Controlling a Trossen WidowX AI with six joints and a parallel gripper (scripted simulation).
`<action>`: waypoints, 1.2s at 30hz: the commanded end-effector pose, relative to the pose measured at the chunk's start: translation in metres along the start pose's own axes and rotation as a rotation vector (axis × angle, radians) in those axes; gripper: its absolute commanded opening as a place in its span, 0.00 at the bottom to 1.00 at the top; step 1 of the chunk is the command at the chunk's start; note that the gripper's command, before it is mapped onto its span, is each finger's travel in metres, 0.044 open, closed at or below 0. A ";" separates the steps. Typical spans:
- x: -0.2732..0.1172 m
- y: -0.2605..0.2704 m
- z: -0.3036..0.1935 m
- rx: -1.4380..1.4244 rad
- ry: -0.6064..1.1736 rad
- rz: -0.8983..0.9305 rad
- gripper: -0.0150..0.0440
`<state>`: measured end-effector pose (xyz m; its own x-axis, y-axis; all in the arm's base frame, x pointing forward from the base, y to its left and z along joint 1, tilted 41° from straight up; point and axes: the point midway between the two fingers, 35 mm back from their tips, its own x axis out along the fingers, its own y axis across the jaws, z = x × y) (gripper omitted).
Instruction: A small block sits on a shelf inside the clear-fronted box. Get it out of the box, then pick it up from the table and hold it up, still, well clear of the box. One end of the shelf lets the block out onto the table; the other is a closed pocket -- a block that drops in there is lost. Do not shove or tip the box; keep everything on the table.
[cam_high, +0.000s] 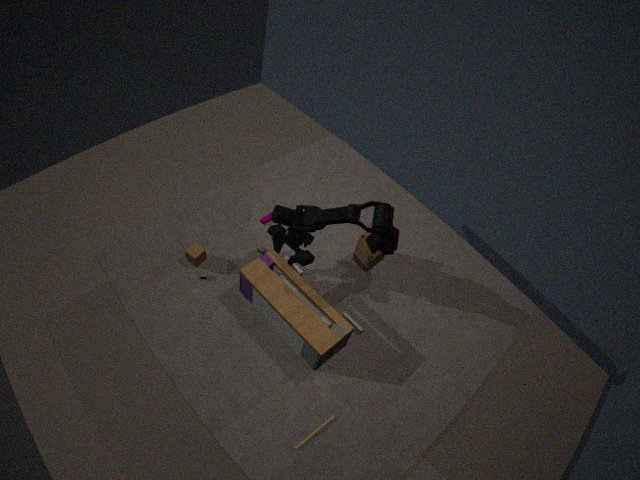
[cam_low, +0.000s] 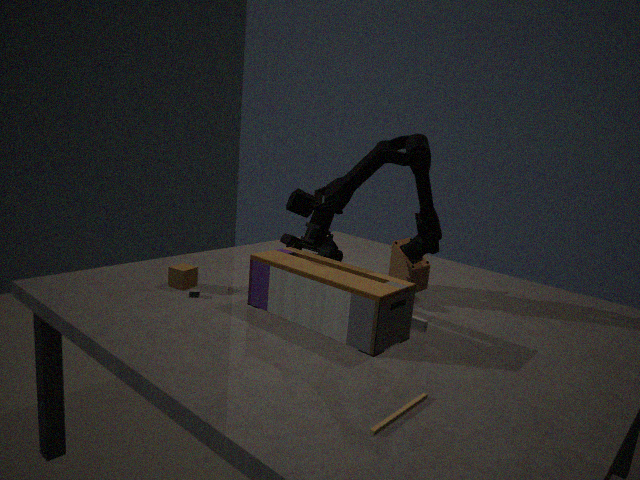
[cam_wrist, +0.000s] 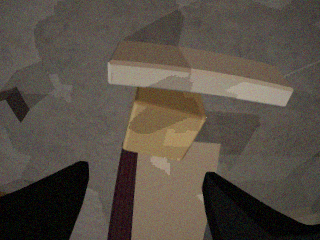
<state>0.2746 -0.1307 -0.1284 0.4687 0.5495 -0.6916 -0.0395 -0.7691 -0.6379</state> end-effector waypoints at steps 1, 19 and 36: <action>0.008 -0.002 0.005 0.007 -0.003 -0.008 0.74; 0.033 -0.005 0.017 0.007 -0.003 -0.011 0.74; 0.011 -0.002 0.005 0.006 -0.003 -0.007 0.25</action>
<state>0.2745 -0.1071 -0.1478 0.4582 0.5683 -0.6834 -0.0393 -0.7552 -0.6544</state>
